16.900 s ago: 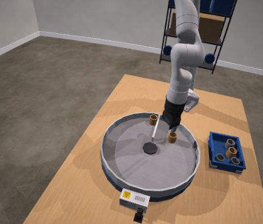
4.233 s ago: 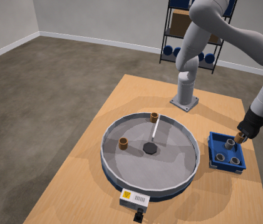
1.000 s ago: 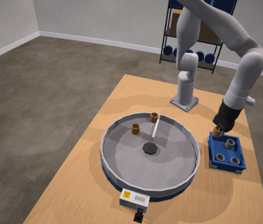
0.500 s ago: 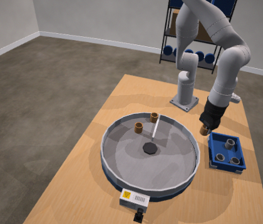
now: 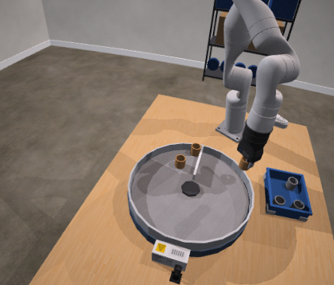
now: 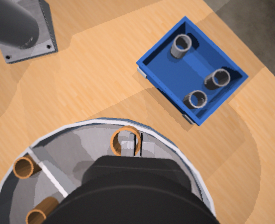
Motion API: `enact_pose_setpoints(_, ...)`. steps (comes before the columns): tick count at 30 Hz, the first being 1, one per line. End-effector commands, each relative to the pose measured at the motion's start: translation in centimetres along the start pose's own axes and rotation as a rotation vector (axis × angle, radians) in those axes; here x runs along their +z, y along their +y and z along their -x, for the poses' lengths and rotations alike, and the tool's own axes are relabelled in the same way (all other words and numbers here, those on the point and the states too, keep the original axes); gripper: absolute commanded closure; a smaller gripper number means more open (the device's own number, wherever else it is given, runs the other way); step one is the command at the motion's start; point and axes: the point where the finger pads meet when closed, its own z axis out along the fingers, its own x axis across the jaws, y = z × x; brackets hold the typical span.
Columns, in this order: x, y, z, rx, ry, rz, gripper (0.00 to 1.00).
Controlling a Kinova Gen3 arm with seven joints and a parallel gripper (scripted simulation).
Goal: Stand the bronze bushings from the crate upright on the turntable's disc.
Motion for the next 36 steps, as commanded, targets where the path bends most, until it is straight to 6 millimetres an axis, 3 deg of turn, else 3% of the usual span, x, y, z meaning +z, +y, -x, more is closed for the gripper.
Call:
enact_pose_setpoints(1, -0.2, 1.3, 0.8, 0.021, 0.001, 0.012, 1.0)
enact_pose_setpoints(20, -0.2, 5.2, 4.0, 0.021, 0.001, 0.012, 1.0)
enact_pose_setpoints(36, -0.2, 7.1, 5.6, 0.021, 0.001, 0.012, 1.0)
